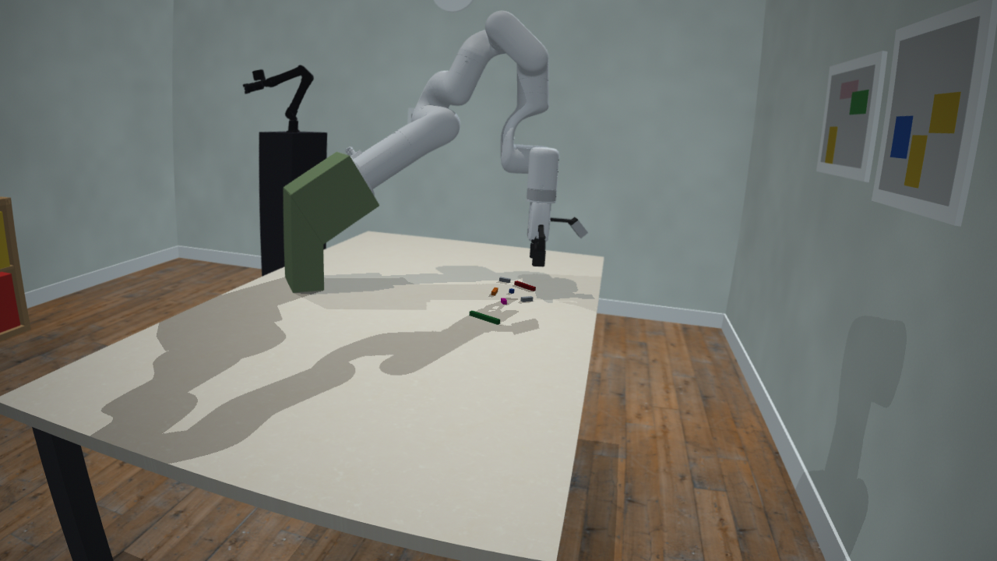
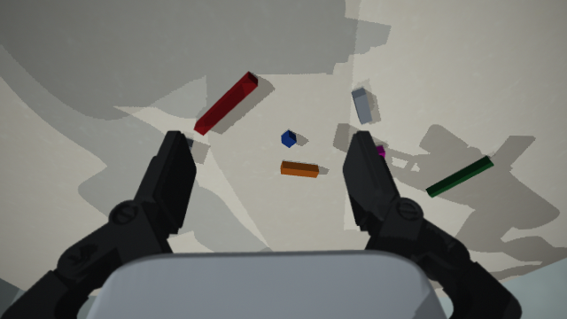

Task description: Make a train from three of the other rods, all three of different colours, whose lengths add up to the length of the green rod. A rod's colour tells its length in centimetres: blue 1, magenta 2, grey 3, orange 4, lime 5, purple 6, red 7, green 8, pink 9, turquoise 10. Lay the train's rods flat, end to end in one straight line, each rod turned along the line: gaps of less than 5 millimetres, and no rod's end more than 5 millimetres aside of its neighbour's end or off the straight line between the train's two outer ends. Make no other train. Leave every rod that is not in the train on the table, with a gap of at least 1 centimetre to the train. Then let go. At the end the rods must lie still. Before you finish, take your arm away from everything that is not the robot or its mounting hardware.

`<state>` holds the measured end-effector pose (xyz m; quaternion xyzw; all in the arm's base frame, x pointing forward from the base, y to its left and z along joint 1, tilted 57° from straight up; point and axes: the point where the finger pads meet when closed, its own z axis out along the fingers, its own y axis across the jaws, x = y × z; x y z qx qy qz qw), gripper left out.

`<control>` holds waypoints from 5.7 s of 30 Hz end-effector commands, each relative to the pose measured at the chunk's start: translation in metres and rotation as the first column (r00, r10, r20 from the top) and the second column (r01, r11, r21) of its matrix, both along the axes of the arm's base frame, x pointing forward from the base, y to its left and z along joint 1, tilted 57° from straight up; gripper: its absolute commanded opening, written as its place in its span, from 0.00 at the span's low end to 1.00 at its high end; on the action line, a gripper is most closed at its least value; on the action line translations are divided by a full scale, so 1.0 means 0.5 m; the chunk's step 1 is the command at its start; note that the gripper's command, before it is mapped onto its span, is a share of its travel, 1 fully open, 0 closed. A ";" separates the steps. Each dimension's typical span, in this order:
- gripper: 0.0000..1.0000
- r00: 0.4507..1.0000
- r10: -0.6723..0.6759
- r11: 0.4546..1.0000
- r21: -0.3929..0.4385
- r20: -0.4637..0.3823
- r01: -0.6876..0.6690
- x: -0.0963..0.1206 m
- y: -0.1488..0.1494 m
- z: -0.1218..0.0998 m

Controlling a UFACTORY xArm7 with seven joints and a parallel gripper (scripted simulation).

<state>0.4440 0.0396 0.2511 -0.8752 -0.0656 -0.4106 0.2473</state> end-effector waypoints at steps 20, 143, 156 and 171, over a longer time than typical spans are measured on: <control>1.00 0.870 0.404 0.830 -0.513 0.282 -0.219 0.022 -0.154 -0.037; 1.00 0.168 0.974 -0.164 -0.985 -0.153 0.053 -0.039 -0.299 -0.368; 1.00 0.168 0.974 -0.164 -0.985 -0.153 0.053 -0.039 -0.299 -0.368; 1.00 0.167 0.974 -0.166 -0.985 -0.154 0.057 -0.038 -0.295 -0.361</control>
